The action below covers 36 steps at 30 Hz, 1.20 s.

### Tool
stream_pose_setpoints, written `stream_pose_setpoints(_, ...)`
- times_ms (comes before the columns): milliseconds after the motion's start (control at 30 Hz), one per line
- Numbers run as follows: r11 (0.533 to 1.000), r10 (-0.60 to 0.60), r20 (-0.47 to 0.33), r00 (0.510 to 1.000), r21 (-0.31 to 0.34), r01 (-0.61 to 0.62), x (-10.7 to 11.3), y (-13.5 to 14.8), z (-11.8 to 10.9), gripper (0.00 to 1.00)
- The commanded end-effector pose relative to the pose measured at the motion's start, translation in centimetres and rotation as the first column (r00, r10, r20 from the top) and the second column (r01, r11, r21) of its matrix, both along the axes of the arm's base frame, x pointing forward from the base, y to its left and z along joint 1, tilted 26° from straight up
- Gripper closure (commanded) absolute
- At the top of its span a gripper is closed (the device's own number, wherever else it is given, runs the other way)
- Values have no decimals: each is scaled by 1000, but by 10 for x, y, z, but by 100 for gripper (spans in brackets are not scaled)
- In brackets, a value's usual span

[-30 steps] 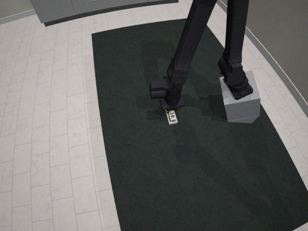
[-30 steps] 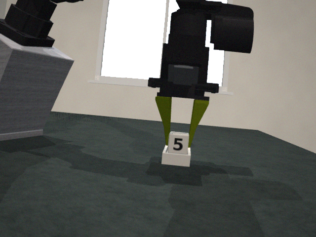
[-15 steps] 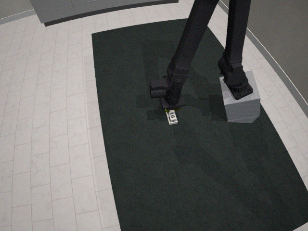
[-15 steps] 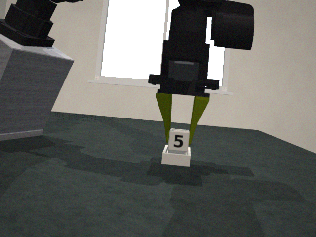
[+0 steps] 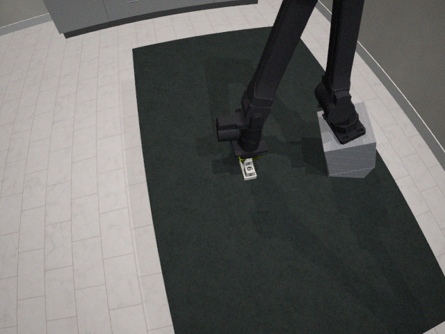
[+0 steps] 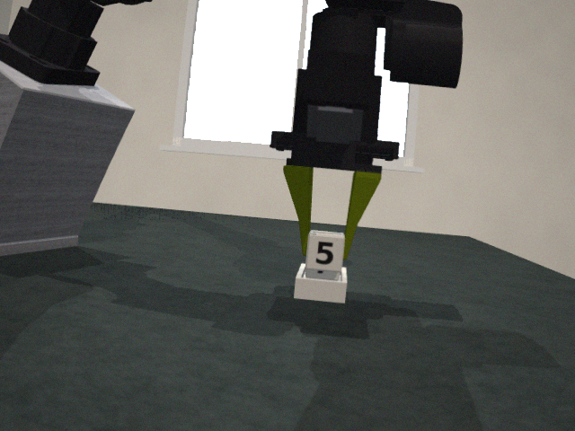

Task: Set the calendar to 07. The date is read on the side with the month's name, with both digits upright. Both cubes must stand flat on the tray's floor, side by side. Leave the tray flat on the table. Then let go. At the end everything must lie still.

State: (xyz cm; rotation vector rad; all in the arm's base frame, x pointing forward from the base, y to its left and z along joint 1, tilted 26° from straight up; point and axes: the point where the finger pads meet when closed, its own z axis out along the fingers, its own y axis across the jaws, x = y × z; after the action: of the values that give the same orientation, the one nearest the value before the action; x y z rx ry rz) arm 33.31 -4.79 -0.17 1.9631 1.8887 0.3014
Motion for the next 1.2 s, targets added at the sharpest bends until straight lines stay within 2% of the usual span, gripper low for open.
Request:
stream_pose_setpoints(0,1000,0,18,1000,0,0,2,3,8,74)
stream_pose_setpoints(133,1000,0,3,1000,1,0,0,3,3,74)
stream_pose_setpoints(767,1000,0,14,1000,1,-1,-1,5,12,74)
stream_pose_setpoints(867,1000,0,17,1000,0,0,-5,6,23,74)
stream_pose_setpoints(1000,1000,0,44,999,-2,0,-3,8,56,74)
stream_pose_setpoints(1167,1000,0,50,999,-2,0,-15,12,86,74)
